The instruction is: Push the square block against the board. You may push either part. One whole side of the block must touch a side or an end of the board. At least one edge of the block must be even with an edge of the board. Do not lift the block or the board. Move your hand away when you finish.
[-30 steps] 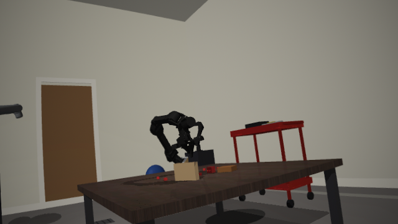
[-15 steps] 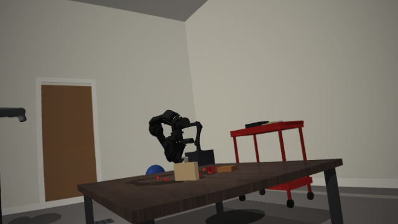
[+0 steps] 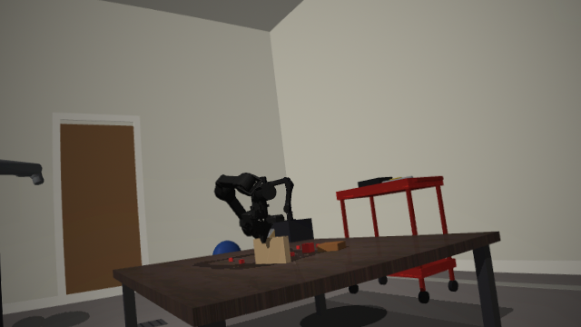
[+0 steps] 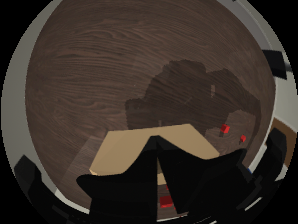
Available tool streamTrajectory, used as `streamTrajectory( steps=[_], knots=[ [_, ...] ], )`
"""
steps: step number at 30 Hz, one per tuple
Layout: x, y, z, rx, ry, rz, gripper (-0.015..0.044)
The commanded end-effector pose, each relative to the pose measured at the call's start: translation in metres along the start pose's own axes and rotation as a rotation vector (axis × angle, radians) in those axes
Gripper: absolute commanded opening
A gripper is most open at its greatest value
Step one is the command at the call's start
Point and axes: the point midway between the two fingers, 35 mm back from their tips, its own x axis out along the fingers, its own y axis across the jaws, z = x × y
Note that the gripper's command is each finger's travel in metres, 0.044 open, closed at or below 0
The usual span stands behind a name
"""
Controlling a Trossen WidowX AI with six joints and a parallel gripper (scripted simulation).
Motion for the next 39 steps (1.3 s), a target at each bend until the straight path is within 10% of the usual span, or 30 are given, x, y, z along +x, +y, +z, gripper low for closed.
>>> streamTrajectory(
  steps=[1,39],
  knots=[
    [0.002,0.0,-0.006,-0.007,-0.002,-0.003,0.0],
    [0.003,0.0,-0.064,-0.008,0.001,-0.004,0.0]
  ],
)
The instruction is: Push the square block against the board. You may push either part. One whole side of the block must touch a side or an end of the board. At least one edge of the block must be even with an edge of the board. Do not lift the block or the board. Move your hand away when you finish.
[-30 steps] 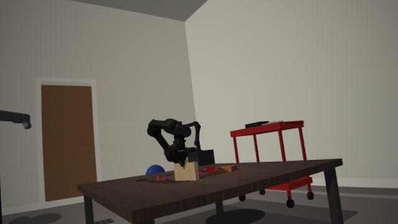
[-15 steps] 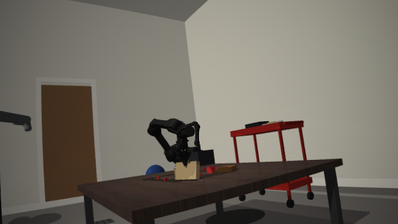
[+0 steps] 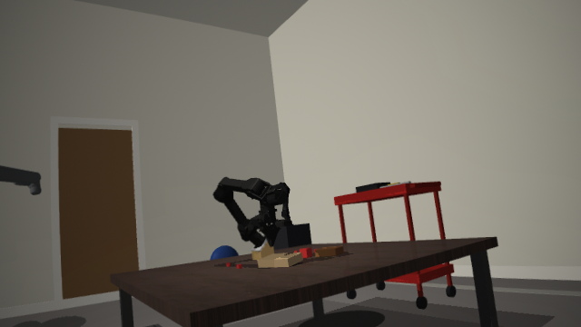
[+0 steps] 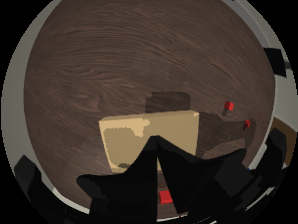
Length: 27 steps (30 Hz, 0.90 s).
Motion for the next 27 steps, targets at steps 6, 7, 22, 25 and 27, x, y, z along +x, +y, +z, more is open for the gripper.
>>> streamTrajectory(
  steps=[6,7,22,25,27],
  knots=[
    [0.001,0.0,0.004,0.004,0.004,-0.001,0.0],
    [0.001,0.0,0.006,0.004,0.003,-0.001,0.0],
    [0.0,0.001,0.031,0.004,0.002,0.0,0.0],
    [0.0,0.001,0.036,0.004,0.002,-0.001,0.0],
    [0.0,0.0,0.039,0.004,0.002,-0.001,0.0]
  ],
)
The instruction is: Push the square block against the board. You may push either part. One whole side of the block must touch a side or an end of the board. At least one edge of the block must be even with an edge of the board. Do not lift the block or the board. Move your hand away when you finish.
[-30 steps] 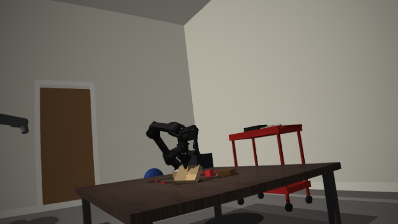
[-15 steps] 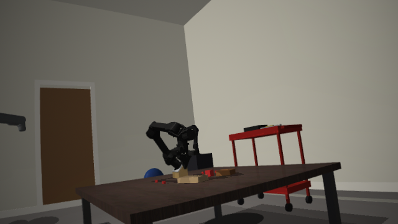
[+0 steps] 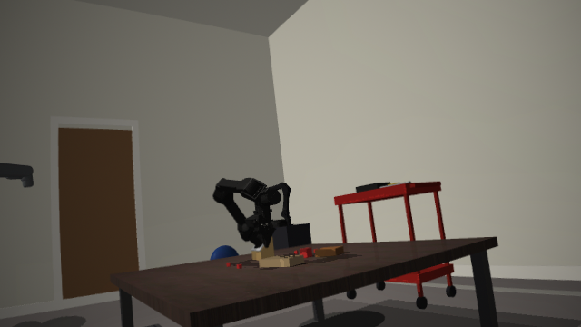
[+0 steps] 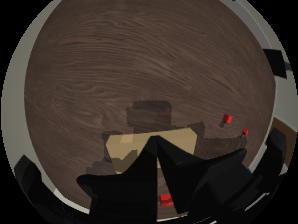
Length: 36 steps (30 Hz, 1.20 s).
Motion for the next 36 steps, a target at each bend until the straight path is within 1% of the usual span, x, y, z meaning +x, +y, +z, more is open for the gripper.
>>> streamTrajectory(
  steps=[1,7,8,12,14,36],
  knots=[
    [0.001,-0.001,0.009,-0.001,0.0,-0.001,0.0],
    [0.001,-0.001,0.016,-0.001,-0.001,-0.002,0.0],
    [-0.002,0.0,0.011,0.0,0.0,0.0,0.0],
    [-0.041,0.0,0.01,-0.003,0.001,0.0,0.0],
    [-0.049,0.0,0.01,-0.002,0.001,-0.001,0.0],
    [-0.049,0.0,0.01,-0.002,0.001,-0.001,0.0]
  ],
)
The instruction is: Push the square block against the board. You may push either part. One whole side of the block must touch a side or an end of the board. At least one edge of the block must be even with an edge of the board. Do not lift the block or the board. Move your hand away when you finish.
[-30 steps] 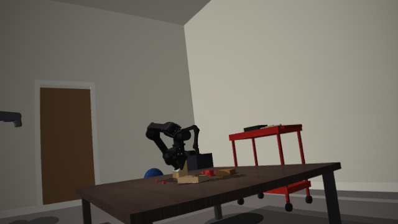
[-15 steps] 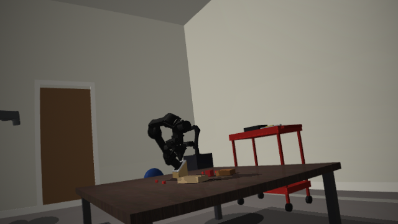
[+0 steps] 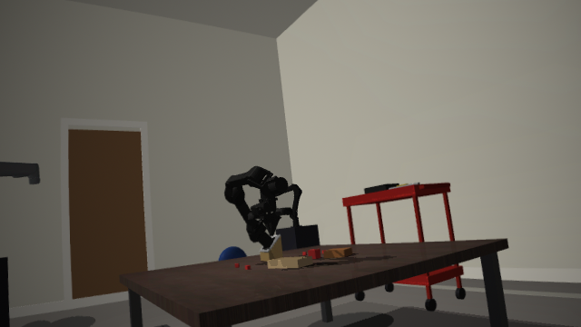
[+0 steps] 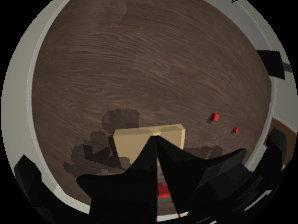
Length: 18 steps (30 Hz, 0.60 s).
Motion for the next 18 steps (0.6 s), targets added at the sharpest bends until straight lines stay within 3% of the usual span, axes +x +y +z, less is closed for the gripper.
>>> streamTrajectory(
  steps=[1,12,18],
  knots=[
    [0.0,0.0,-0.001,0.004,0.003,0.0,0.0],
    [0.0,0.0,-0.001,0.004,0.003,0.0,0.0],
    [0.001,0.015,-0.017,-0.154,0.007,0.008,0.0]
  ],
)
